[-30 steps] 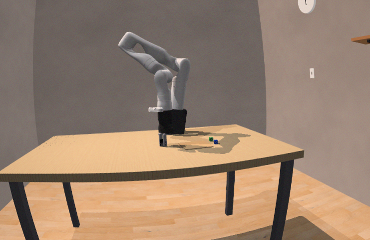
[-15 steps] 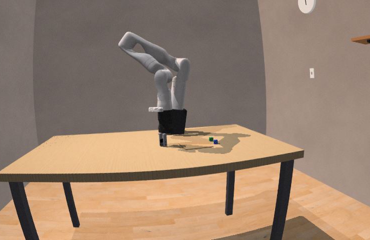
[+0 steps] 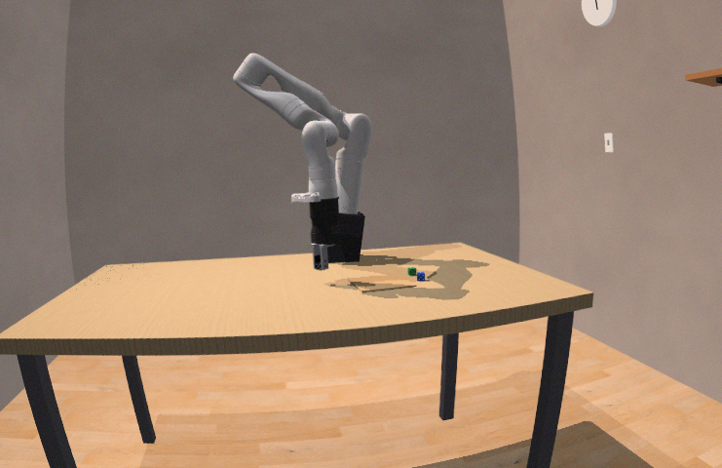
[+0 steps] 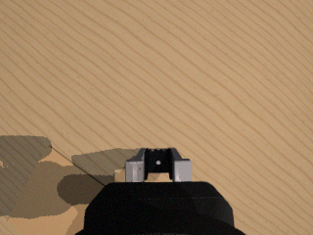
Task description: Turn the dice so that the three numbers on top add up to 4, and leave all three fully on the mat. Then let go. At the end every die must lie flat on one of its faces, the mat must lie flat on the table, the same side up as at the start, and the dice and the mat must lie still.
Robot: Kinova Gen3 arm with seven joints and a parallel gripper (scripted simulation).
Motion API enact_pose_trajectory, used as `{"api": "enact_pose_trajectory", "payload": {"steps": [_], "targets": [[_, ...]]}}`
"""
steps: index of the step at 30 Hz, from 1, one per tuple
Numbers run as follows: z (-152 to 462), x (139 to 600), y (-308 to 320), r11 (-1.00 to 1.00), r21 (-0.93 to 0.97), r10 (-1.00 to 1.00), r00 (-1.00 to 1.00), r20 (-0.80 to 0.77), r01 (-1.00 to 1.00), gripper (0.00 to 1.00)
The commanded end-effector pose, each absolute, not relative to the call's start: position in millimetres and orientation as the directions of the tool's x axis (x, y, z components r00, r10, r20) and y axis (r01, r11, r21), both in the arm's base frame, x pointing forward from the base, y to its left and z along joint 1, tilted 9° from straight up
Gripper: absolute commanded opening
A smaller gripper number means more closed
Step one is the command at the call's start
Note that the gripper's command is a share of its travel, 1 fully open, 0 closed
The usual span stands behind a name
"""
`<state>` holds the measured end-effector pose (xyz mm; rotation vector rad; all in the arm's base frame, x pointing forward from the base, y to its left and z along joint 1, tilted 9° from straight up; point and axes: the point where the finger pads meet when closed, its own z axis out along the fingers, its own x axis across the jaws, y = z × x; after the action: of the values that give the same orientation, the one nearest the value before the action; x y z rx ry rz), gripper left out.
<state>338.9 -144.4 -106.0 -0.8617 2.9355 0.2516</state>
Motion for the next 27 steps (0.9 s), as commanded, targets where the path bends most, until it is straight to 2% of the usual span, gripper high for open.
{"api": "enact_pose_trajectory", "payload": {"steps": [1,13,27], "targets": [[-87.0,341.7,-157.6,0.837,0.113,-0.525,-0.843,-0.115,-0.536,0.4],[-51.1,340.3,-163.3,0.837,0.113,-0.525,-0.843,-0.115,-0.536,0.4],[-48.6,340.2,-163.7,0.837,0.113,-0.525,-0.843,-0.115,-0.536,0.4]]}}
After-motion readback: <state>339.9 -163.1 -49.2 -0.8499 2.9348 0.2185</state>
